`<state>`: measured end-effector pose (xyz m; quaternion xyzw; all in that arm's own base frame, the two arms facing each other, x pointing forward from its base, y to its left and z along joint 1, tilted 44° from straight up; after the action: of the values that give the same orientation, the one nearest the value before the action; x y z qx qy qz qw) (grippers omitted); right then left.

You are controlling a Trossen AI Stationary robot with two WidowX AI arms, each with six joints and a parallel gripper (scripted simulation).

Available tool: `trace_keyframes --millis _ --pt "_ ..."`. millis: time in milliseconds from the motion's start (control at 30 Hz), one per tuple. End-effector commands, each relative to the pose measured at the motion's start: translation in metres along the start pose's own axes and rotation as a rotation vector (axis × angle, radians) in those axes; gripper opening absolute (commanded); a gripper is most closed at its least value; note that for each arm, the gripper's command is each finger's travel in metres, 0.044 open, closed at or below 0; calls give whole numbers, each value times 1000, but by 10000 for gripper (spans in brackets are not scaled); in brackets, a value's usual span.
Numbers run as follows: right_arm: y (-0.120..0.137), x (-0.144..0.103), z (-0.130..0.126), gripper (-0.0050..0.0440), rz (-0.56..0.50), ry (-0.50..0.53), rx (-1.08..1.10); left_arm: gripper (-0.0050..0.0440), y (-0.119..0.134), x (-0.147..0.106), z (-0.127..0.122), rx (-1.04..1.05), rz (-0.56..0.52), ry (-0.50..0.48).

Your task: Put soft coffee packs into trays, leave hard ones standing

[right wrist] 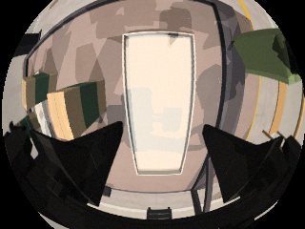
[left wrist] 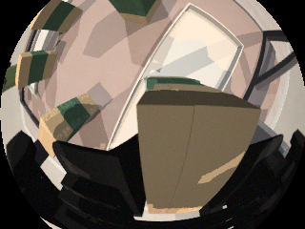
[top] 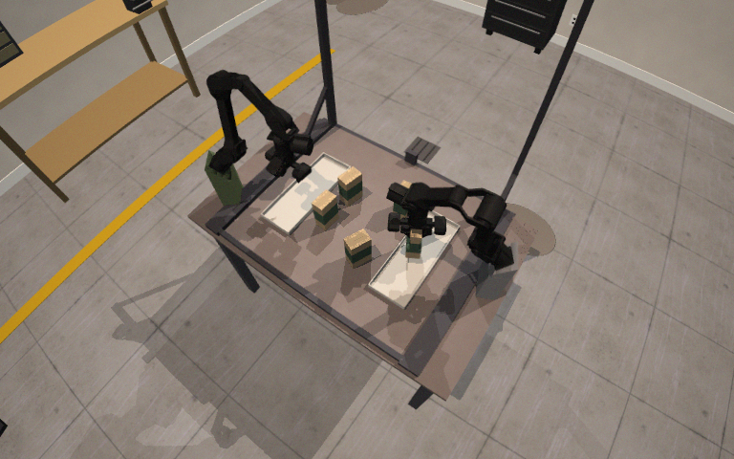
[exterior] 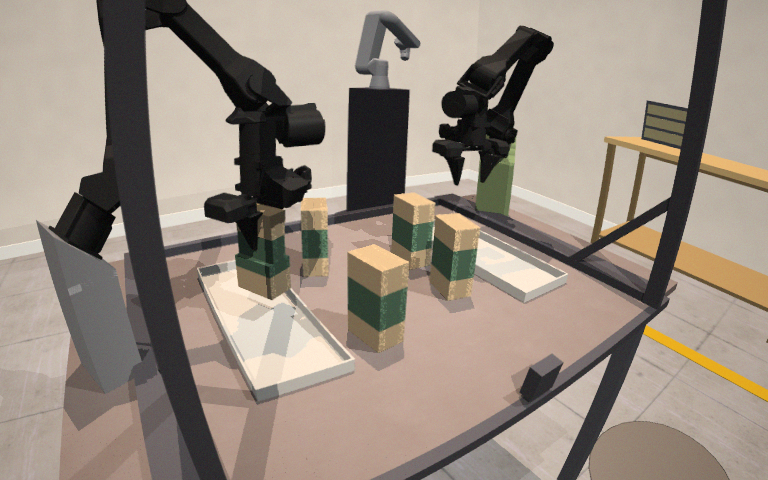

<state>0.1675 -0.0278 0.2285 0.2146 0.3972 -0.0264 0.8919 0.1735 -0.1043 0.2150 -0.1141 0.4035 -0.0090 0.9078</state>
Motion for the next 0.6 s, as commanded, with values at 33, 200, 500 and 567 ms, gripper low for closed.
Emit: trace_keyframes --millis 33,200,500,567 --pt "1 -4 1 377 -2 -17 -2 122 10 -6 -8 -5 -22 -19" --pt "1 -4 1 377 -2 -17 -2 122 11 -5 -9 -5 -22 -19" --pt "1 -4 1 377 -2 -17 -2 122 11 -6 -9 -5 -22 -19" --pt "1 -4 1 377 -2 -17 -2 122 11 -6 -9 -5 -22 -19"
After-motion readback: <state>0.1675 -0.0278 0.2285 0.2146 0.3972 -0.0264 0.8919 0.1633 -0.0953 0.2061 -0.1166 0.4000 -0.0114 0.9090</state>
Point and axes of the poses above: on each arm, the point midway between the two fingers, 35 mm back from their tips, its own x axis out along the fingers, its own z axis across the jaws, y = z × x, the point moved 7 cm from there along -x, back along the fingers, and after that the axes turned 13 degrees about -x, right-handed, at the moved point
